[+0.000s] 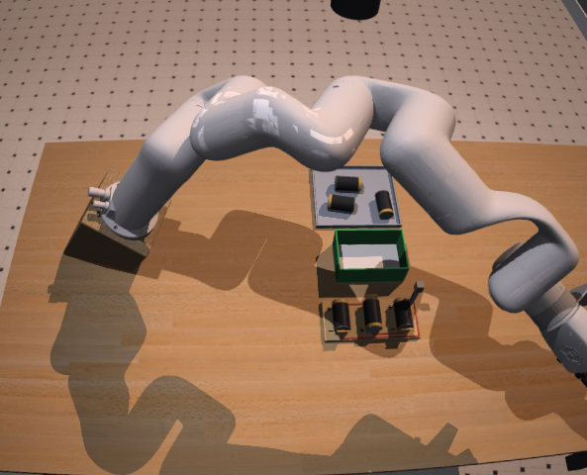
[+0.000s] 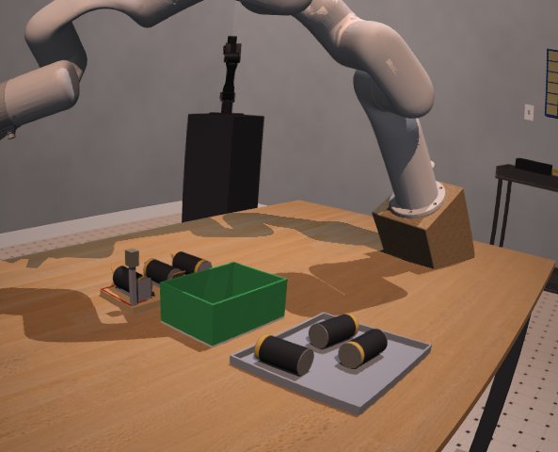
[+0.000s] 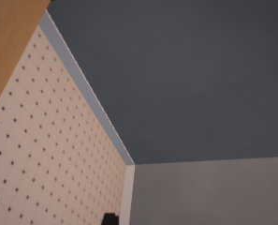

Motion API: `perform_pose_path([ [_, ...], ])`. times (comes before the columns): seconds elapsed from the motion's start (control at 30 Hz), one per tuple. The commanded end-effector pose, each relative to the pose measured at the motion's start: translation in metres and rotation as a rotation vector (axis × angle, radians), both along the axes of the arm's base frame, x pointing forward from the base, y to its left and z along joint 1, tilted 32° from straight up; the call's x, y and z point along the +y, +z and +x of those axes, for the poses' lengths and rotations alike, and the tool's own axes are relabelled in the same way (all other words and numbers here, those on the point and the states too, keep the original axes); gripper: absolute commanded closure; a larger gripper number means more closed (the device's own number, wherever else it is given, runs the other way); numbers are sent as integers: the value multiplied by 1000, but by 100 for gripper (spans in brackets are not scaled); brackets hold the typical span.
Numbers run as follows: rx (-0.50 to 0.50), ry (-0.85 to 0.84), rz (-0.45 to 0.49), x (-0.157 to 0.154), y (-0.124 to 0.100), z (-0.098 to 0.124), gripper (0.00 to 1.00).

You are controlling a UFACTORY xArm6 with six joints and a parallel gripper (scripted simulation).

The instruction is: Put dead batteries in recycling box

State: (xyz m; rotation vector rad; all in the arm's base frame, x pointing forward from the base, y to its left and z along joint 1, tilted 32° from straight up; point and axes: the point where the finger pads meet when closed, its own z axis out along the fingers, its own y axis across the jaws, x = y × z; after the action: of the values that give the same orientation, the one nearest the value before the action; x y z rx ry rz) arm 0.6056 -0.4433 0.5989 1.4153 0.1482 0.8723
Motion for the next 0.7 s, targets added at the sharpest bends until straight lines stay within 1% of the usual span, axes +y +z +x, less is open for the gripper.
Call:
perform_pose_path([
  [0.0, -5, -1, -2, 1, 4, -1, 0],
  [0.1, -14, -2, 14, 1, 3, -3, 0],
  [0.2, -40, -5, 59, 3, 0, -7, 0],
  [0.3, -86, -14, 144, 7, -6, -14, 0],
  [0.37, -128, -23, 224, 10, -12, -22, 0],
  [0.4, -128, -23, 224, 10, -12, -22, 0],
  [0.43, -153, -30, 270, 13, -16, -26, 0],
  [0.5, -153, -30, 270, 13, -16, -26, 0],
  [0.57, -208, -46, 377, 18, -26, -37, 0],
  [0.63, -208, -46, 377, 18, -26, -37, 0],
  [0.67, -237, -57, 436, 22, -32, -43, 0],
])
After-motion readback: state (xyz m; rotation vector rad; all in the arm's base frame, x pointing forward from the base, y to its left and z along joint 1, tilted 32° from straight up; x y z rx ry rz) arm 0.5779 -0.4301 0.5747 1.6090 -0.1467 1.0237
